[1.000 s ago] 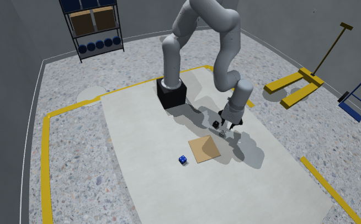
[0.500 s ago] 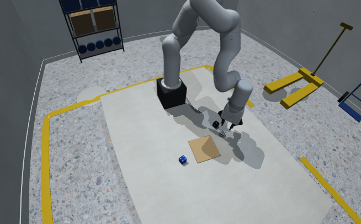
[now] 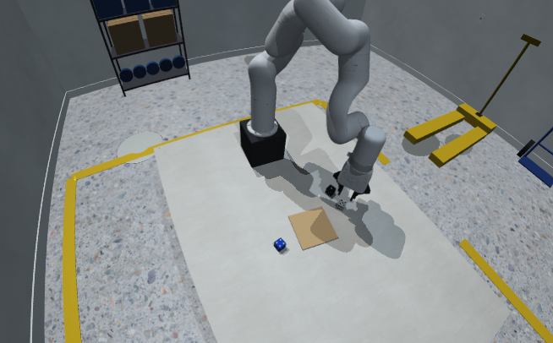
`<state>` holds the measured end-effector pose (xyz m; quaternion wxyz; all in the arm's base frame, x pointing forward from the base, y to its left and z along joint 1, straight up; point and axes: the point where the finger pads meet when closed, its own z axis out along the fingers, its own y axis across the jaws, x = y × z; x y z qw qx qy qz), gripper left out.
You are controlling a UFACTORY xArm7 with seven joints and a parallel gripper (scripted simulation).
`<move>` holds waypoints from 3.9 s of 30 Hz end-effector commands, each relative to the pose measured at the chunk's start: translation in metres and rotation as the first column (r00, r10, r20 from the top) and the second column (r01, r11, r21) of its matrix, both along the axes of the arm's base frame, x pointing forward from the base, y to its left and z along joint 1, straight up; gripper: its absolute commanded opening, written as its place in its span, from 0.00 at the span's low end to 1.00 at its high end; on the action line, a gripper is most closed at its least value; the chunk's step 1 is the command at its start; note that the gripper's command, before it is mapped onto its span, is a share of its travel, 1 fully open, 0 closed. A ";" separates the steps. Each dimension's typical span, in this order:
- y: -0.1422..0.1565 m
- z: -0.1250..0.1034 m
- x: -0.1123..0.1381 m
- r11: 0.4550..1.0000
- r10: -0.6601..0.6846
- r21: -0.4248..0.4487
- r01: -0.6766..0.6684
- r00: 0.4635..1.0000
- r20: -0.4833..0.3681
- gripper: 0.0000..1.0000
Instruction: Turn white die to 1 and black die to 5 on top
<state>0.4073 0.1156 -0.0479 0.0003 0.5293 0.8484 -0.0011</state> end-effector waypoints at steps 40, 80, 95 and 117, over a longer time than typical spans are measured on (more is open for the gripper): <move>0.000 -0.037 0.002 1.000 0.000 0.002 0.000 1.000 0.004 0.47; 0.000 -0.037 0.003 1.000 0.000 0.002 0.000 1.000 0.004 0.47; 0.001 -0.037 0.004 1.000 0.000 0.002 0.000 1.000 0.004 0.47; 0.001 -0.037 0.004 1.000 0.000 0.002 0.000 1.000 0.004 0.47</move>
